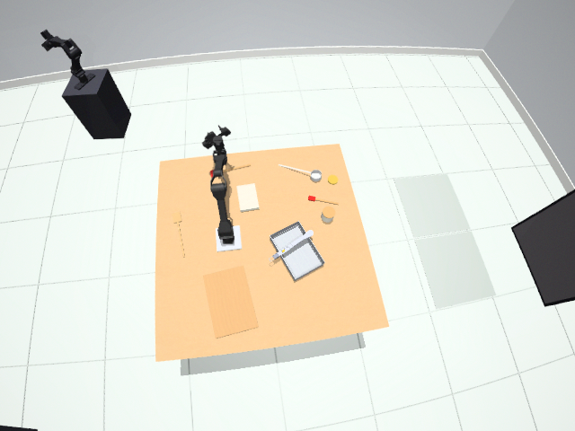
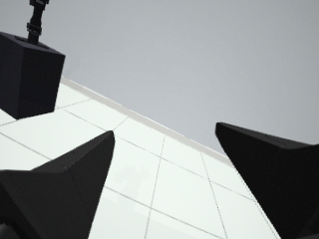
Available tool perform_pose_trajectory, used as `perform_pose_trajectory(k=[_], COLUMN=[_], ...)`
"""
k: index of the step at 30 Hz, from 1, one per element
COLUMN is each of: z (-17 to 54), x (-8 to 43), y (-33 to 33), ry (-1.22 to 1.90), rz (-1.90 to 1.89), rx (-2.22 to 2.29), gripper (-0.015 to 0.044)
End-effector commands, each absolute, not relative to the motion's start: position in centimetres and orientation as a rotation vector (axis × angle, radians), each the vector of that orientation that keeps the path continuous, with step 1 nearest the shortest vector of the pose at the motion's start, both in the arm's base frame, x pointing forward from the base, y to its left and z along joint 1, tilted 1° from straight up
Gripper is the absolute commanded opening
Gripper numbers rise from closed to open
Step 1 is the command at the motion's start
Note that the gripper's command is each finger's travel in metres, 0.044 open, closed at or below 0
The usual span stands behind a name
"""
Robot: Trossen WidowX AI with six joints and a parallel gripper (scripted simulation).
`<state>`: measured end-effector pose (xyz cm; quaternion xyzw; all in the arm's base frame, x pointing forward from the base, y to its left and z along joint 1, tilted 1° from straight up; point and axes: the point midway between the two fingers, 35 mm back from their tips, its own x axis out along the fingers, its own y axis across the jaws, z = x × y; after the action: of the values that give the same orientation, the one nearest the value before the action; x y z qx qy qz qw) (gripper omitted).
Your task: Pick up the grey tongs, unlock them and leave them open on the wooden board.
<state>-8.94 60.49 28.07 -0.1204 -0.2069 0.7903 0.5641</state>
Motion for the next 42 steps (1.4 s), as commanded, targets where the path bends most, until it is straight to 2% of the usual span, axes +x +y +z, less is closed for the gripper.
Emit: perform_pose_trajectory(k=[1,5,6,9,14,21,32,42], z=[28.0,27.2,26.8,25.9,24.9,21.9,17.4,14.2], x=[-8.6,-4.7,-3.1,1.9,6.2,16.3,31.2,38.5], y=[60.5,60.7,60.6,60.0,59.2,55.4,43.3,29.4], ry=[-0.473,-0.307,-0.248,-0.087,0.058,0.450,0.862,0.920], rz=[1.856,1.802,1.773,1.683,1.590,1.285,0.563,-0.145], rx=[-0.281,-0.252,-0.246,-0.209,-0.171,0.032,0.521,1.001], gripper=[0.0374,0.0269,0.0260,0.0260,0.0260,0.0260,0.0260,0.0260])
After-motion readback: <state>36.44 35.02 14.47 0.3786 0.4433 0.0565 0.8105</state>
